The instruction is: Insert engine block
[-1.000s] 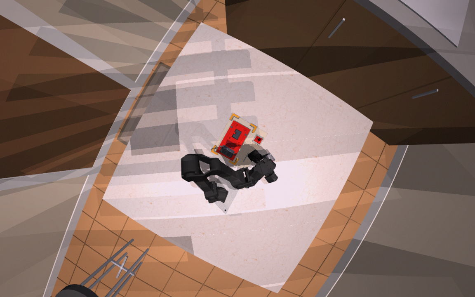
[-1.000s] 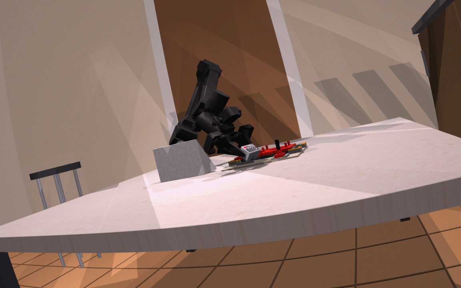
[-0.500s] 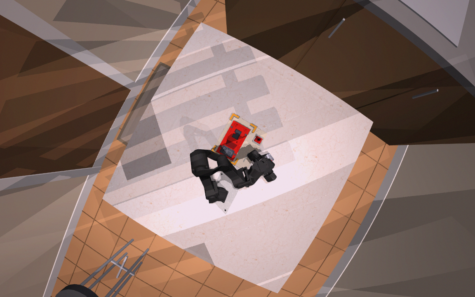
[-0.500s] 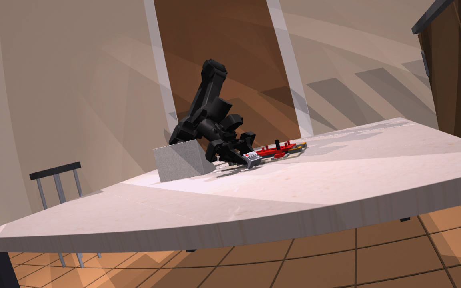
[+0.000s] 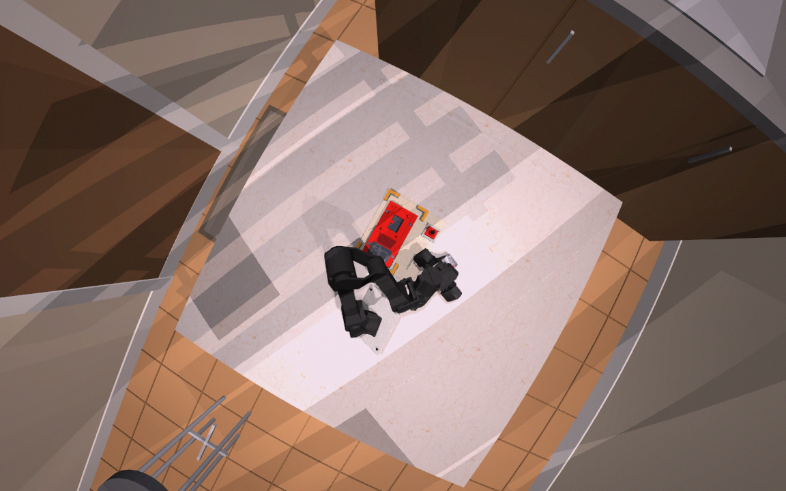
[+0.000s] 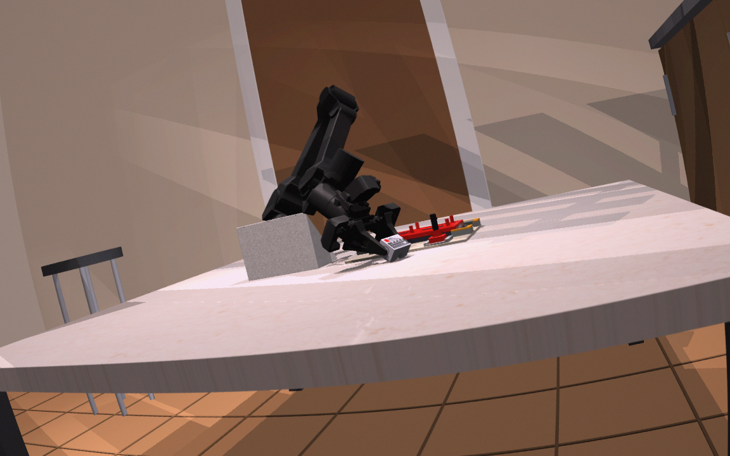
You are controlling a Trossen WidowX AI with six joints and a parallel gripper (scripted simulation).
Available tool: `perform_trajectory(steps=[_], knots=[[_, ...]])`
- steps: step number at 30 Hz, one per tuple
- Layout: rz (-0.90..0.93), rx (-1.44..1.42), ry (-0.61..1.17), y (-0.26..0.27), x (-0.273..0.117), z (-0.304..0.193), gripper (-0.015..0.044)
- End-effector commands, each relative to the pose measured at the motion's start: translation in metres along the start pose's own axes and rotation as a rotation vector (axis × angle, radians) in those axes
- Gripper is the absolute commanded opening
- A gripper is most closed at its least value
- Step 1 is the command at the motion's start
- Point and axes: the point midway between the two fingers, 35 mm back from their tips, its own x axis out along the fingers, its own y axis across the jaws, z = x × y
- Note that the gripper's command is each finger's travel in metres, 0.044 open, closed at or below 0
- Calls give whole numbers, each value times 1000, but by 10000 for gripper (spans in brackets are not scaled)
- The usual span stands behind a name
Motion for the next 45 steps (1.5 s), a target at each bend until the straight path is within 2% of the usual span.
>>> perform_trajectory(steps=[1,9,17,27,45], knots=[[0,0,1,0,0,0,236],[0,0,1,0,0,0,440],[-2,4,9,0,-4,0,440],[-6,8,18,-1,-44,5,440],[-9,12,19,-2,-41,5,440]])
